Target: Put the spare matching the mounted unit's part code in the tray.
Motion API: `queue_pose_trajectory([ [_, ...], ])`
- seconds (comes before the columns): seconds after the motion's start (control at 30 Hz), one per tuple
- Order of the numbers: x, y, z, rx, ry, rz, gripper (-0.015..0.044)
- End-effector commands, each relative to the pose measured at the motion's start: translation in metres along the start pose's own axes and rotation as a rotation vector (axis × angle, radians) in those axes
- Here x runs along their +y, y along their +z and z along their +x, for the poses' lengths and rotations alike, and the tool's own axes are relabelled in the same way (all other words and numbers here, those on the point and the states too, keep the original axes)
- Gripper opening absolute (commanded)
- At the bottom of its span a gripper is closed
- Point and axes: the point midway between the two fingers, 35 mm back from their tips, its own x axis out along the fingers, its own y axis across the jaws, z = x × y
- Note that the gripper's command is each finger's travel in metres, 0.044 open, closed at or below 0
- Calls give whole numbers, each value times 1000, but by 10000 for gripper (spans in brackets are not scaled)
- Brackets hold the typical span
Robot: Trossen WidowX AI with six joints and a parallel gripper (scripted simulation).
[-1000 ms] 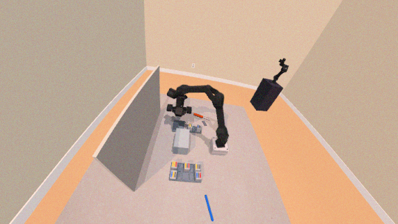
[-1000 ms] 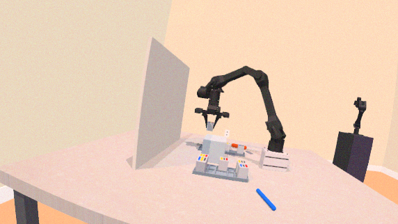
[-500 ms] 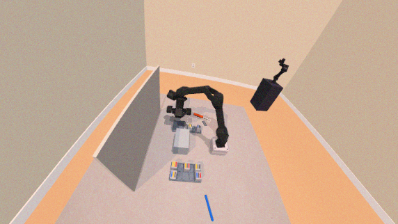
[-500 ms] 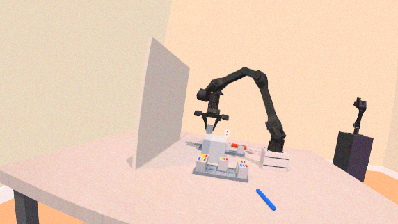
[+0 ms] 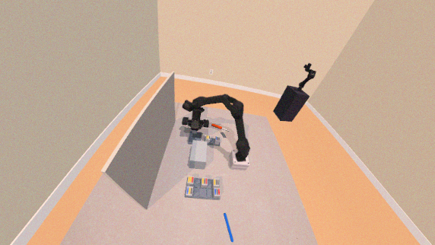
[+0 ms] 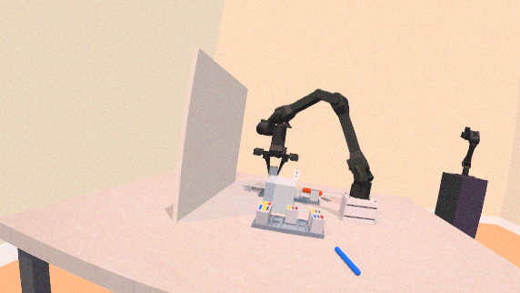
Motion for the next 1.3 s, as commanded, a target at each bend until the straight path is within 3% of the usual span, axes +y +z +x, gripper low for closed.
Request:
queue_pose_trajectory([
  [0.0, 2, 2, 7, -9, 6, -3, 0],
  [1.27, 6, 4, 43, -9, 6, -3, 0],
])
